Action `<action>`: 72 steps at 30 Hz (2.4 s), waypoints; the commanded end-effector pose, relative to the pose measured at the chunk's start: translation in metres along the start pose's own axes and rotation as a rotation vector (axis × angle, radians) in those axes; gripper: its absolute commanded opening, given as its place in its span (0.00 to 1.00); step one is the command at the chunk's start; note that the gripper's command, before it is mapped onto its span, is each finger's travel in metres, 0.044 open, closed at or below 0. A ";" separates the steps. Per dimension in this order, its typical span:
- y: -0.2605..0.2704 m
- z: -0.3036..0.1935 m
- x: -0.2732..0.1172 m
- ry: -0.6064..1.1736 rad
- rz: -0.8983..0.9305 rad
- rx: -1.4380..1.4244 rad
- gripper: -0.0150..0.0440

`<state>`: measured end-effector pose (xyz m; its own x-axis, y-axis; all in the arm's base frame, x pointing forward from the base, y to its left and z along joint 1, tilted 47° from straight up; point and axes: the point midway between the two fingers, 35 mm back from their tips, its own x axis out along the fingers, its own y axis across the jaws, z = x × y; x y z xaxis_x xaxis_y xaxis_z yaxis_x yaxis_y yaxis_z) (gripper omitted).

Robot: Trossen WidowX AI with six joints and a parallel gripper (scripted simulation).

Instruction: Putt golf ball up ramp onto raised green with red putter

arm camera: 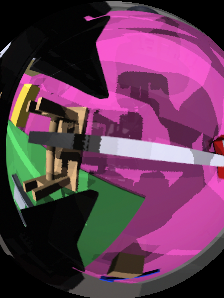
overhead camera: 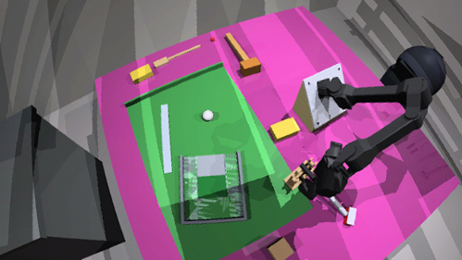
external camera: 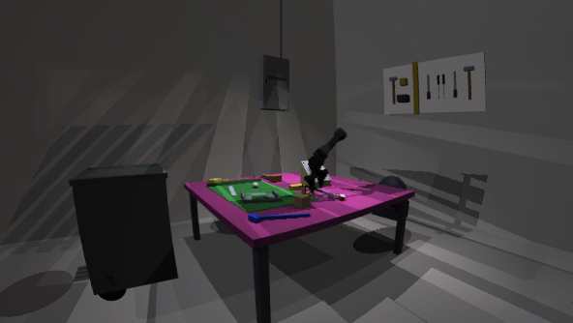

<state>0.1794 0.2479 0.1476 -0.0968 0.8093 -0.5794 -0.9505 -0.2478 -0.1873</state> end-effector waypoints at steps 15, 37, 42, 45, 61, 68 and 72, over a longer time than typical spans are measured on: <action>0.001 -0.005 0.023 0.005 0.005 0.011 1.00; 0.000 -0.003 0.026 -0.002 0.000 0.001 0.51; 0.000 -0.003 0.026 -0.002 0.000 0.001 0.29; 0.000 -0.003 0.026 -0.002 0.000 0.001 0.25; -0.006 -0.001 -0.027 0.015 0.007 -0.002 0.25; -0.002 0.006 -0.065 0.007 0.004 0.002 0.25; -0.001 0.008 -0.073 0.004 0.002 0.003 0.25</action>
<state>0.1874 0.1999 0.1855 -0.1000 0.7987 -0.5933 -0.9536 -0.2472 -0.1720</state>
